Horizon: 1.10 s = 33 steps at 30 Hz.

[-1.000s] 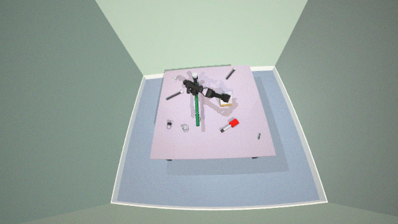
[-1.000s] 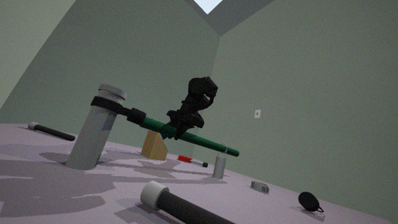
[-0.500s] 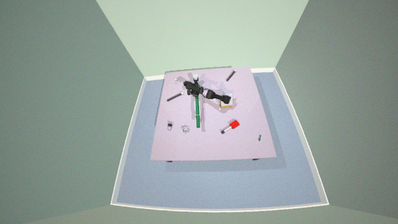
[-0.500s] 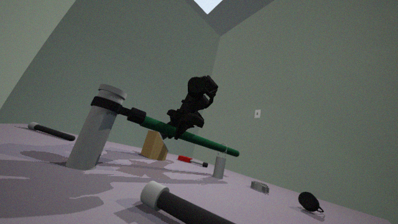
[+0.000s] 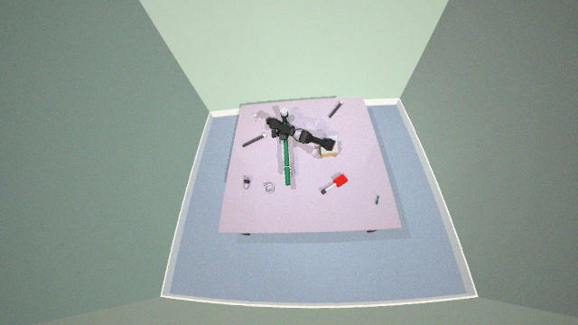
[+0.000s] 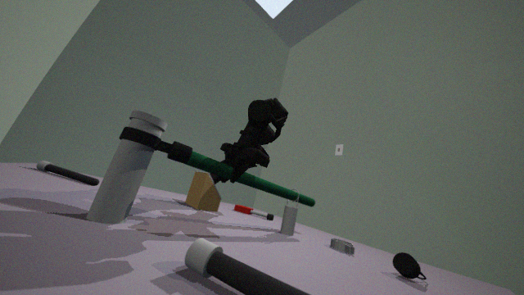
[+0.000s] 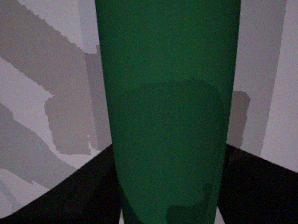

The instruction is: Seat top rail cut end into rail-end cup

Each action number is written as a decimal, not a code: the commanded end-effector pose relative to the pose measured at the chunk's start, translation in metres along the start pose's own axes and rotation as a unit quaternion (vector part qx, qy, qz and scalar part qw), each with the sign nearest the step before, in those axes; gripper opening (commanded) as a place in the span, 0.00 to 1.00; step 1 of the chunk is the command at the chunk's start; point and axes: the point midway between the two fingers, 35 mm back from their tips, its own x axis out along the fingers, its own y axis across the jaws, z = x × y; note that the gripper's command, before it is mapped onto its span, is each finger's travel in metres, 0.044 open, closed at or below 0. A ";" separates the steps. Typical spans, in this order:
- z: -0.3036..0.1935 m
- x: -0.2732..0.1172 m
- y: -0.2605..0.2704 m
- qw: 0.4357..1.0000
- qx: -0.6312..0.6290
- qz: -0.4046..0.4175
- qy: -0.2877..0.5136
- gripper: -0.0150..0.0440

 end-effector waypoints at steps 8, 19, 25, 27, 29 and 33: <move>-0.016 -0.011 0.000 1.000 0.004 -0.016 0.017 0.25; -0.017 -0.009 0.007 1.000 0.004 -0.016 0.017 0.25; -0.021 -0.007 0.009 1.000 0.004 -0.016 0.018 0.25; -0.022 -0.006 0.009 1.000 0.004 -0.016 0.018 0.25; -0.023 -0.005 0.009 1.000 0.004 -0.016 0.018 0.25; -0.025 -0.004 0.009 1.000 0.004 -0.016 0.018 0.25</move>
